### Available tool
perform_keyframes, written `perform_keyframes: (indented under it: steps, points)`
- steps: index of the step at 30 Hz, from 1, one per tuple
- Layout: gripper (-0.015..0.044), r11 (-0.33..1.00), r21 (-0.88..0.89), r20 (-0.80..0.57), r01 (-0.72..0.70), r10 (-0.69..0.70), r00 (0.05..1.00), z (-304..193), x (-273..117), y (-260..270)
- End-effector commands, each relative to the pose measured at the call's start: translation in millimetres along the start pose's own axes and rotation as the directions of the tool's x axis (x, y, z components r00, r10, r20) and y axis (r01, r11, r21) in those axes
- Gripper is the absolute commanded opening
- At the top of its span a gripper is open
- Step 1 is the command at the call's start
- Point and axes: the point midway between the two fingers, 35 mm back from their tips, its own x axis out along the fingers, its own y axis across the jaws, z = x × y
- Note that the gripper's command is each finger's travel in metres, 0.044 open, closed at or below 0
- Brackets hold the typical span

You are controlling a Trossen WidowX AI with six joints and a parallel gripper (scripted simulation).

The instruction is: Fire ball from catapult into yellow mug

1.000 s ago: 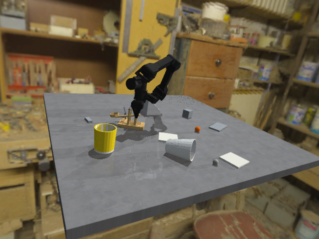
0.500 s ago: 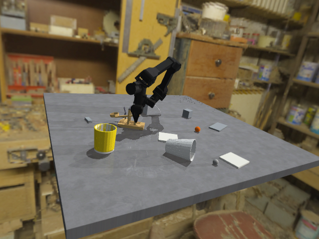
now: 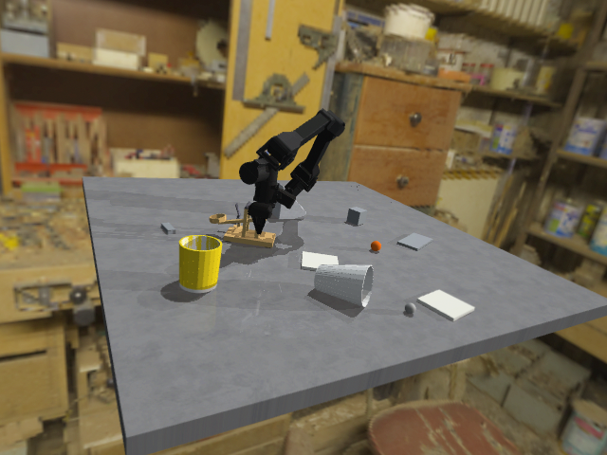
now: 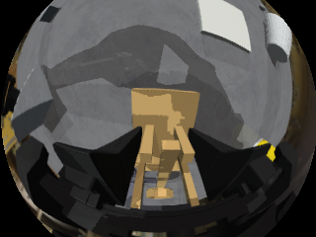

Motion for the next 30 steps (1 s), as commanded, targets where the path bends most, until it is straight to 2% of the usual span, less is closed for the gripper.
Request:
perform_keyframes:
  steps: [1,2,8,9,12,13,18,30]
  points:
    - [0.0177,1.000,-0.001,0.000,0.000,0.000,1.000,0,0,0]
    - [0.0151,1.000,-0.001,0.000,0.000,0.000,1.000,0,0,0]
    - [0.0111,1.000,-0.001,0.000,0.000,0.000,1.000,0,0,0]
    - [0.0085,1.000,-0.001,-0.001,0.000,0.000,1.000,0,-3,0]
    - [0.0006,1.000,0.001,-0.002,-0.001,0.001,1.000,-1,-39,-1]
    - [0.0000,1.000,0.001,-0.002,-0.001,0.001,1.000,-1,-48,0]
    - [0.0000,1.000,0.024,-0.002,-0.001,0.001,1.000,-1,-50,0]
    - [0.0000,0.910,0.416,0.000,0.000,0.000,1.000,-1,-49,-2]
